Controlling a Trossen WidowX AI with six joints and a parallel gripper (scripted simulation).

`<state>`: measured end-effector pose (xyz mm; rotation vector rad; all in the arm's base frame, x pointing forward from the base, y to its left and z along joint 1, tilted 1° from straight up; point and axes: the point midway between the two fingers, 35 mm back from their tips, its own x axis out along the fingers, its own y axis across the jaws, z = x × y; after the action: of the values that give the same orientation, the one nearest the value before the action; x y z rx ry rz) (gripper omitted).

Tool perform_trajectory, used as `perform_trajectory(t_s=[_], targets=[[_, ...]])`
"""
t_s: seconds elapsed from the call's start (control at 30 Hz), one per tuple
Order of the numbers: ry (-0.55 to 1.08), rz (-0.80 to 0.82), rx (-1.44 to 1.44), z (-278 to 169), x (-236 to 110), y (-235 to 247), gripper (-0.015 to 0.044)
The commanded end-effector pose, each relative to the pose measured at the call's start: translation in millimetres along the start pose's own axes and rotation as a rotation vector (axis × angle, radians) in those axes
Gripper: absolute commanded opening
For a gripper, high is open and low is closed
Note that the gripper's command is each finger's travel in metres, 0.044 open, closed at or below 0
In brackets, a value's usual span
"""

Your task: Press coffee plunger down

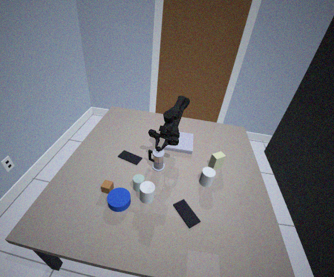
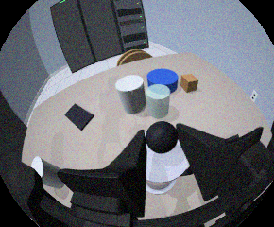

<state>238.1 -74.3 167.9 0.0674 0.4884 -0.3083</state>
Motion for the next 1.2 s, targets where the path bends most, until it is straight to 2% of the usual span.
perform_trajectory(t_s=[0.0,0.03,0.43,0.63,0.9,1.17], targets=[[0.002,0.000,0.000,-0.5,0.0,0.0,0.0125],[0.002,0.000,0.000,-0.5,0.0,0.0,0.0125],[0.002,0.000,0.000,-0.5,0.0,0.0,0.0440],[0.004,0.000,-0.001,7.6,-6.3,0.5,0.0440],[0.020,0.003,-0.010,54.7,-60.0,2.8,0.0440],[0.020,0.003,-0.011,53.6,-60.3,2.9,0.0440]])
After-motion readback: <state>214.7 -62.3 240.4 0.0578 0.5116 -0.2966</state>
